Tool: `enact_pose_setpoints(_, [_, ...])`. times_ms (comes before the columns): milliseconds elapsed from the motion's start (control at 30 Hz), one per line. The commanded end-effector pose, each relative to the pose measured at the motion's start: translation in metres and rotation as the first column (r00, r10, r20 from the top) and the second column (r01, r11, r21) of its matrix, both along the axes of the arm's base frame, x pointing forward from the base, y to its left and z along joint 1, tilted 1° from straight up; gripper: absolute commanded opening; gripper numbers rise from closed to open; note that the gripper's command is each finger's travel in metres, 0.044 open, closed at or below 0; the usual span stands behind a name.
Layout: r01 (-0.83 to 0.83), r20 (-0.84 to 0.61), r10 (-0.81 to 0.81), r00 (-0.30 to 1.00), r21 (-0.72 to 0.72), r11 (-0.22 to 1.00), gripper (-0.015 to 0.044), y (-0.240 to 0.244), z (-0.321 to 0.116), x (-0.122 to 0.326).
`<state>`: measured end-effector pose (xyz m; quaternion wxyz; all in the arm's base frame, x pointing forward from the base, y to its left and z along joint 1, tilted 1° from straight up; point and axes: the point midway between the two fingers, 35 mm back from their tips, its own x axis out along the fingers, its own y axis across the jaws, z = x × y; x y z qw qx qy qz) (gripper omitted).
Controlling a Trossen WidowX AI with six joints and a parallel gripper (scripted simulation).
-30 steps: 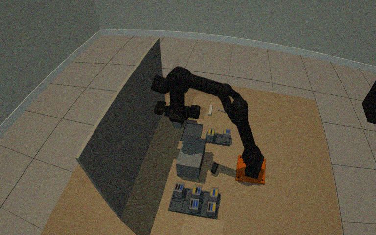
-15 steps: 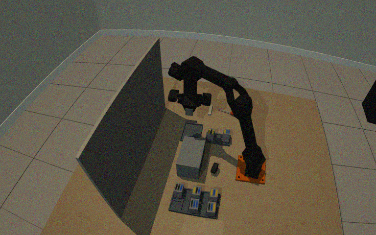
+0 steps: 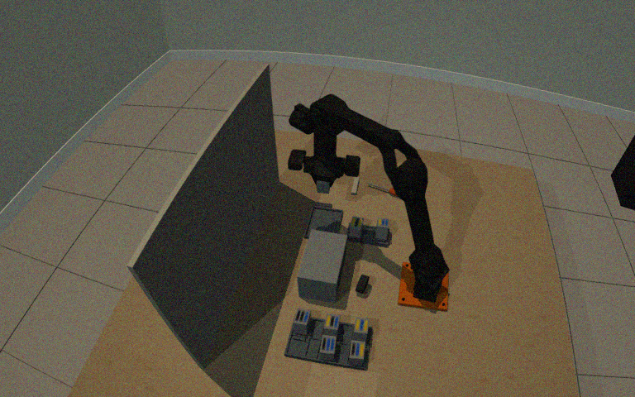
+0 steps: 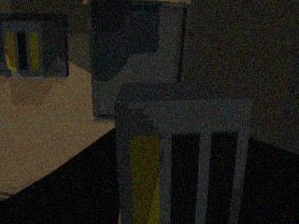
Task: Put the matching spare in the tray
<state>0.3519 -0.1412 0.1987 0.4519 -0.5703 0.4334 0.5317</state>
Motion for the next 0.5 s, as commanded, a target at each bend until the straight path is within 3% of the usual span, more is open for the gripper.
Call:
enact_pose_setpoints(0, [-0.006,0.0,0.006,1.0,0.003,1.0,0.0,-0.0002,-0.0032,0.001])
enact_pose_setpoints(467, [-0.006,-0.001,0.006,1.0,0.003,1.0,0.0,-0.0011,-0.0126,0.0035])
